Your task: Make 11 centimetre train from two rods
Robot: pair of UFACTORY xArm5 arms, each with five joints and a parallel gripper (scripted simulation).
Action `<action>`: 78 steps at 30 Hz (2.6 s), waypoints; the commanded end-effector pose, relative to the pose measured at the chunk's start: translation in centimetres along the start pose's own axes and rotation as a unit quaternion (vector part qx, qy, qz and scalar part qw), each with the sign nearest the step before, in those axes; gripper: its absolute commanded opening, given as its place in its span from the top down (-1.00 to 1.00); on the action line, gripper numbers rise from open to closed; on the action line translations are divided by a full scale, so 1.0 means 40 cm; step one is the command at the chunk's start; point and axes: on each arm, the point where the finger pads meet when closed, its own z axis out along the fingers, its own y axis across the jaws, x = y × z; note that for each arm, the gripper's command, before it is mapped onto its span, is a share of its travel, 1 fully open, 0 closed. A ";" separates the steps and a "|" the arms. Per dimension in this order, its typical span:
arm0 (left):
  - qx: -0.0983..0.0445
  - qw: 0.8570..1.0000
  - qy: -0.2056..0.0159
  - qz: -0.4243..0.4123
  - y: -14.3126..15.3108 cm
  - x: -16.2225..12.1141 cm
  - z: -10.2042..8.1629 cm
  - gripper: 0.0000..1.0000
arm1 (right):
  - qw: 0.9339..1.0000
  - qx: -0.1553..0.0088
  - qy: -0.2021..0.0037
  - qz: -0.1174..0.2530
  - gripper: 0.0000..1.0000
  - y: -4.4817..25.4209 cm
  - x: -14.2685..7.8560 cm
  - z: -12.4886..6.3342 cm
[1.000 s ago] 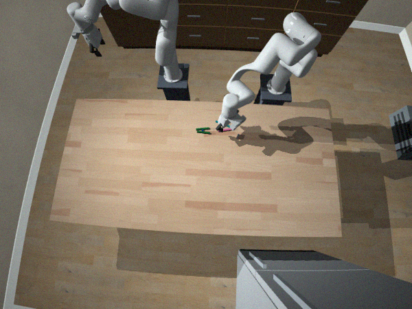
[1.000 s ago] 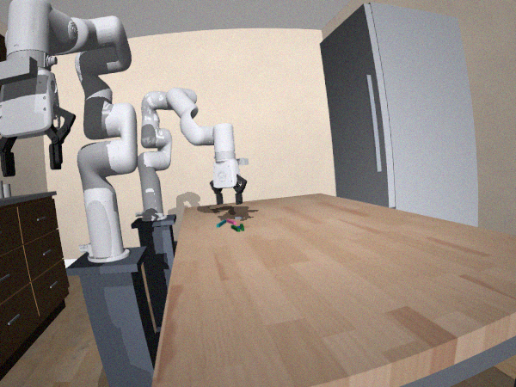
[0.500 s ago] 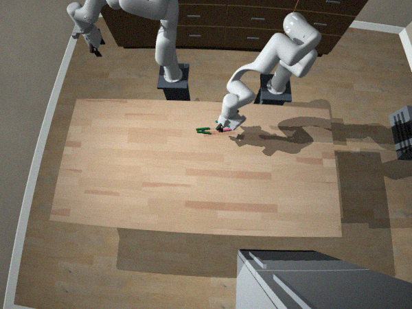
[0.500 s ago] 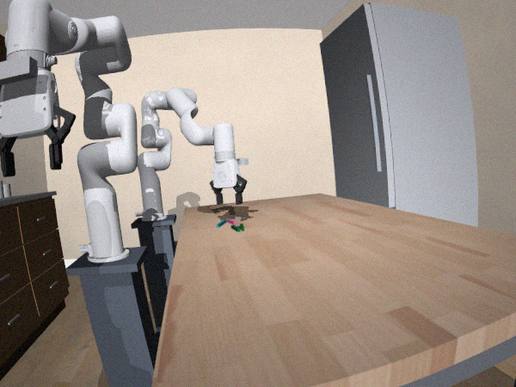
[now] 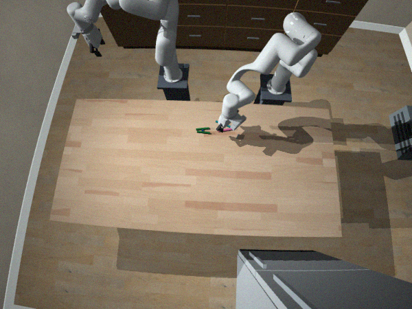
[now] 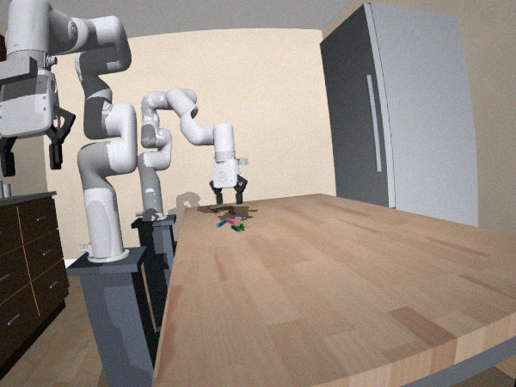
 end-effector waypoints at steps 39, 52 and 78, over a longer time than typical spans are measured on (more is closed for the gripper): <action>-0.002 0.857 -0.001 -0.515 -0.010 0.063 -0.011 -1.00 | 1.000 0.000 0.003 0.000 -1.00 0.000 0.004 -0.006; -0.002 0.746 -0.002 -0.666 -0.016 0.085 -0.013 -1.00 | 1.000 0.000 0.003 0.000 -1.00 0.000 0.004 -0.006; -0.001 0.475 -0.002 -0.880 -0.028 0.124 -0.017 -1.00 | 1.000 0.000 0.003 0.000 -1.00 0.000 0.004 -0.006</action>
